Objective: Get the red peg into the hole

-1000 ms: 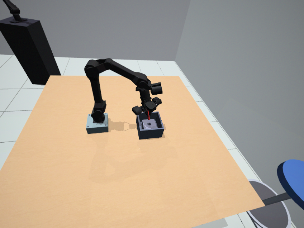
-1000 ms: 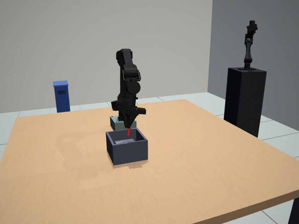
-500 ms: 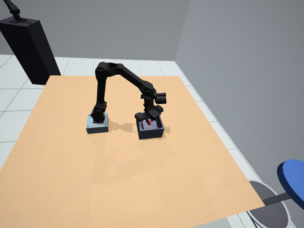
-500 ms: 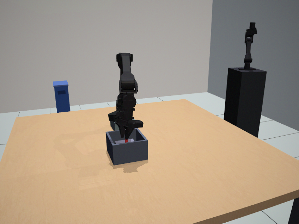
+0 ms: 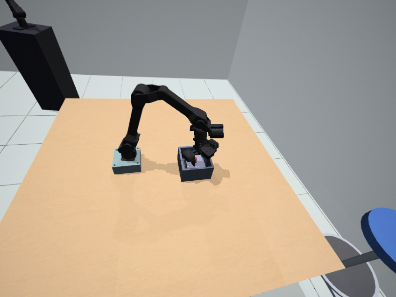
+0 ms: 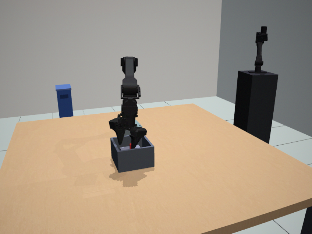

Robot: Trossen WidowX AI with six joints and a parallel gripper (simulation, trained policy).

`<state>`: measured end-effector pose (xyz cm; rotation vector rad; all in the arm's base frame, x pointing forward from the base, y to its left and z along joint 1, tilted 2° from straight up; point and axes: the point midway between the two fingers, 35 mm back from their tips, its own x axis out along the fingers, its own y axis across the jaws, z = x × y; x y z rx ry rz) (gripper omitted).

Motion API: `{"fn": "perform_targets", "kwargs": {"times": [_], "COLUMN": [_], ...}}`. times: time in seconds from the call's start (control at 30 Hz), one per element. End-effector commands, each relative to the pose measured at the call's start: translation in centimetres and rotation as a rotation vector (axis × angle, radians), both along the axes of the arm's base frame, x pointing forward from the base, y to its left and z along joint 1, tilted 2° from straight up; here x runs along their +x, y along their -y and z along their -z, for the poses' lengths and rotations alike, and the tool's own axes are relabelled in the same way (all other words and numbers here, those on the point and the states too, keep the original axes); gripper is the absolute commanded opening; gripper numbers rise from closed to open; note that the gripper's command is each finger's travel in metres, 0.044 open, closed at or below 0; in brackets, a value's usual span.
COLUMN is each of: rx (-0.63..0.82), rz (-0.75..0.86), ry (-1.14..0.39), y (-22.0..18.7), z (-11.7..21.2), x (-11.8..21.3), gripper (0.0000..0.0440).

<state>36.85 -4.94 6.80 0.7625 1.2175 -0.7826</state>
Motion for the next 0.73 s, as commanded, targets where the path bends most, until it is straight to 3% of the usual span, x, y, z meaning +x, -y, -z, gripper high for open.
{"fn": "perform_targets", "kwargs": {"times": [0.0,0.47,0.7], "rx": [-0.022,-0.079,-0.079], "rz": [0.018,0.054,0.054], "ry": [0.069,0.199,0.200], "y": [1.0,4.4,4.4], "z": [-0.5,-2.5,-2.5], "x": [2.2,5.6,5.6], "gripper": [0.0440,0.0440,0.0440]}}
